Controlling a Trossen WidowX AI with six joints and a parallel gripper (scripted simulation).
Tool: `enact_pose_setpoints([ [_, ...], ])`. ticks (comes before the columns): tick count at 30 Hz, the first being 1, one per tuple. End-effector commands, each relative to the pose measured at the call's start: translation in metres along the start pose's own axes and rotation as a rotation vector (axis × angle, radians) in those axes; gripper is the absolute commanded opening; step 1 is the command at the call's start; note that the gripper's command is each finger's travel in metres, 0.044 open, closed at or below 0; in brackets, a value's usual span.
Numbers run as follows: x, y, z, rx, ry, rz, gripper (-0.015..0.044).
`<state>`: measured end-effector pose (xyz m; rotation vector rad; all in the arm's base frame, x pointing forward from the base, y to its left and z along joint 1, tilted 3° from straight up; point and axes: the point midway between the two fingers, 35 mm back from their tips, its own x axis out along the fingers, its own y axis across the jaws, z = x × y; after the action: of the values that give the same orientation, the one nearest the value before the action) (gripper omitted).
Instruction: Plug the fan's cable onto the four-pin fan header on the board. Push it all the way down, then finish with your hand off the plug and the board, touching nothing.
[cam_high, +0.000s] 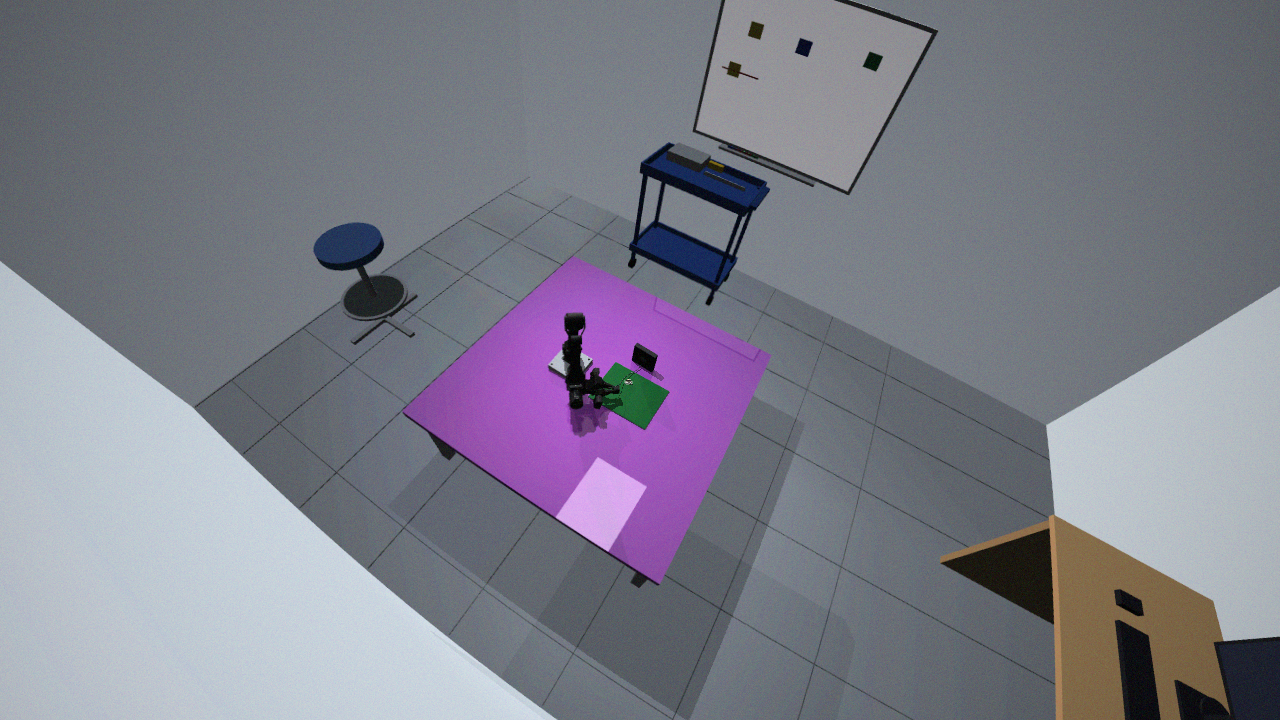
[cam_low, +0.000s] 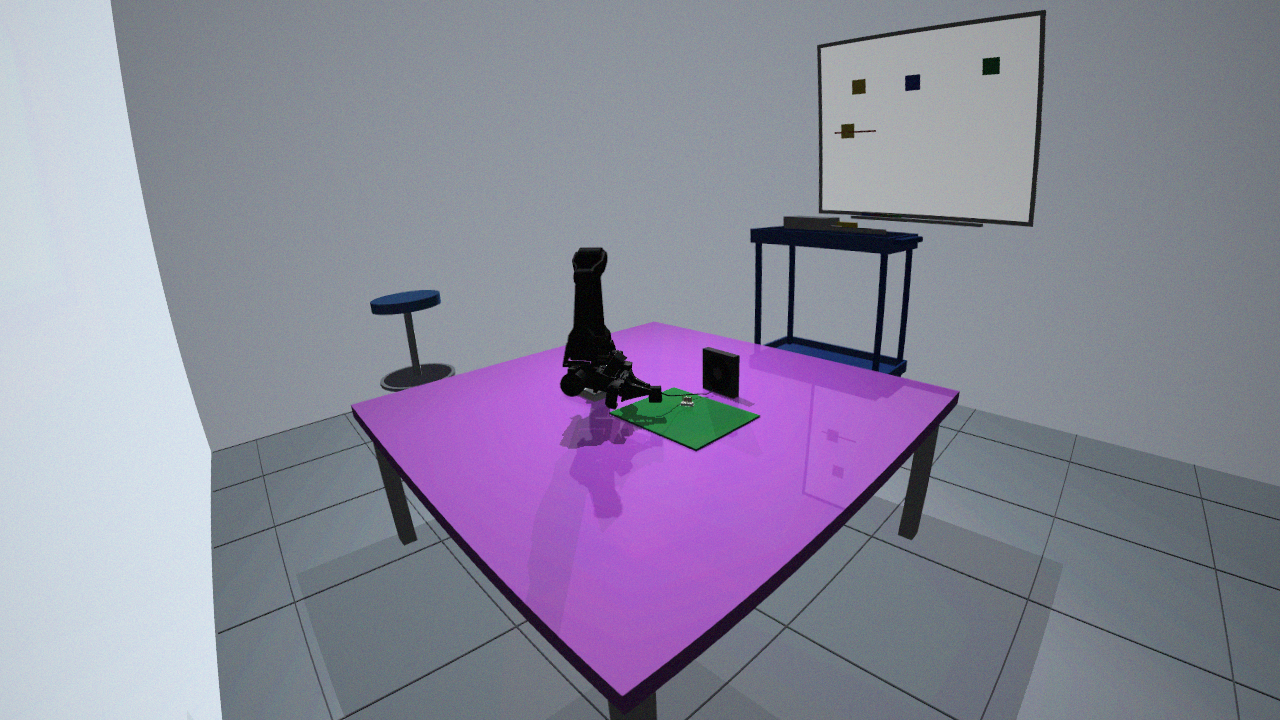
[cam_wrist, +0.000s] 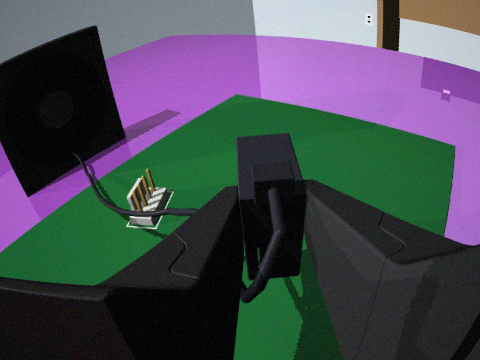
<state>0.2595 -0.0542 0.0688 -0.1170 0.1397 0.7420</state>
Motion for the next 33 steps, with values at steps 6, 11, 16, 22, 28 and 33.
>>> enact_pose_setpoints([
  [6,0.002,0.001,-0.007,0.005,-0.005,0.001,0.0],
  [11,0.003,0.001,-0.012,0.005,-0.005,0.001,0.0],
  [16,0.003,0.001,-0.016,0.005,-0.005,0.001,0.0],
  [22,0.004,0.001,-0.021,0.005,-0.005,0.001,0.0],
  [28,0.006,0.001,-0.026,0.005,-0.005,0.001,0.0],
  [33,0.006,0.001,-0.03,0.005,-0.005,0.001,0.0],
])
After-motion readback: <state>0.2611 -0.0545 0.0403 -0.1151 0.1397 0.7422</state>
